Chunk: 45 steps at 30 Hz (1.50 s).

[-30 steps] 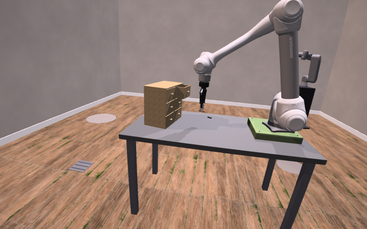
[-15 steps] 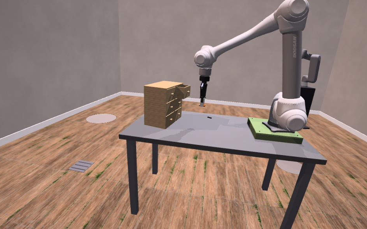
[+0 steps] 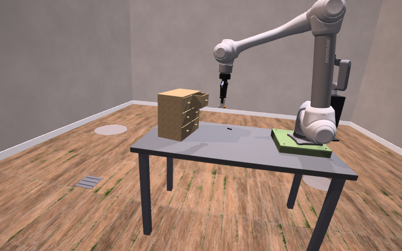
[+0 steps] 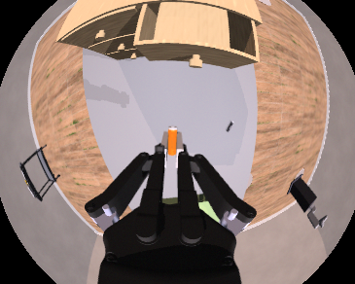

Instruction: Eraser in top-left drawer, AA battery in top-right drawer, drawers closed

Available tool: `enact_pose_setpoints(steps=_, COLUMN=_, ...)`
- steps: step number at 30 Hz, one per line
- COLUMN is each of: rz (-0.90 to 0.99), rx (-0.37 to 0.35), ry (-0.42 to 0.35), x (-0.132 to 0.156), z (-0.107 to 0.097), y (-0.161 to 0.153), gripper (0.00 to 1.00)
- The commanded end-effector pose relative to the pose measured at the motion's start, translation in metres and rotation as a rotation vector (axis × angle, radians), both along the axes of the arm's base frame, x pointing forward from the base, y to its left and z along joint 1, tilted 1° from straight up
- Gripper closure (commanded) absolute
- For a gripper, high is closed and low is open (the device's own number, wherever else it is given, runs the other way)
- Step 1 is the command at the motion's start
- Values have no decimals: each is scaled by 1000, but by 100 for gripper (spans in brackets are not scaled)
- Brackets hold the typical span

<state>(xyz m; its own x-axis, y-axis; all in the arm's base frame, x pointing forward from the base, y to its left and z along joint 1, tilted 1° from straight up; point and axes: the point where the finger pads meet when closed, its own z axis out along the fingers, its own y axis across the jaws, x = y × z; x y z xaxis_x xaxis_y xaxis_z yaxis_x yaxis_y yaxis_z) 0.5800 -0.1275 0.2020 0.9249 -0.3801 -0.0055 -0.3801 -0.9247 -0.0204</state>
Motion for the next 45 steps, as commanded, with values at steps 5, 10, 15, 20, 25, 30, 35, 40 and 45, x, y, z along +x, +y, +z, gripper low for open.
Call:
enact_pose_setpoints(steps=5, rz=0, rx=0, ry=0, x=0, z=33, y=-1, gripper=94)
enact_pose_setpoints(steps=10, rz=0, rx=0, ry=0, x=0, z=56, y=-1, gripper=94)
enact_pose_setpoints(steps=15, rz=0, rx=0, ry=0, x=0, z=67, y=-1, gripper=94)
enact_pose_setpoints(steps=20, rz=0, rx=0, ry=0, x=0, z=83, y=-2, gripper=94)
enact_pose_setpoints(steps=25, rz=0, rx=0, ry=0, x=0, z=94, y=-2, gripper=94)
enact_pose_setpoints(steps=30, rz=0, rx=0, ry=0, x=0, z=99, y=-2, gripper=94)
enact_pose_setpoints(steps=35, rz=0, rx=0, ry=0, x=0, z=102, y=-2, gripper=94)
enact_pose_setpoints(steps=40, rz=0, rx=0, ry=0, x=0, z=103, y=-2, gripper=94)
enact_pose_setpoints(steps=45, rz=0, rx=0, ry=-1, x=0, z=103, y=-2, gripper=94)
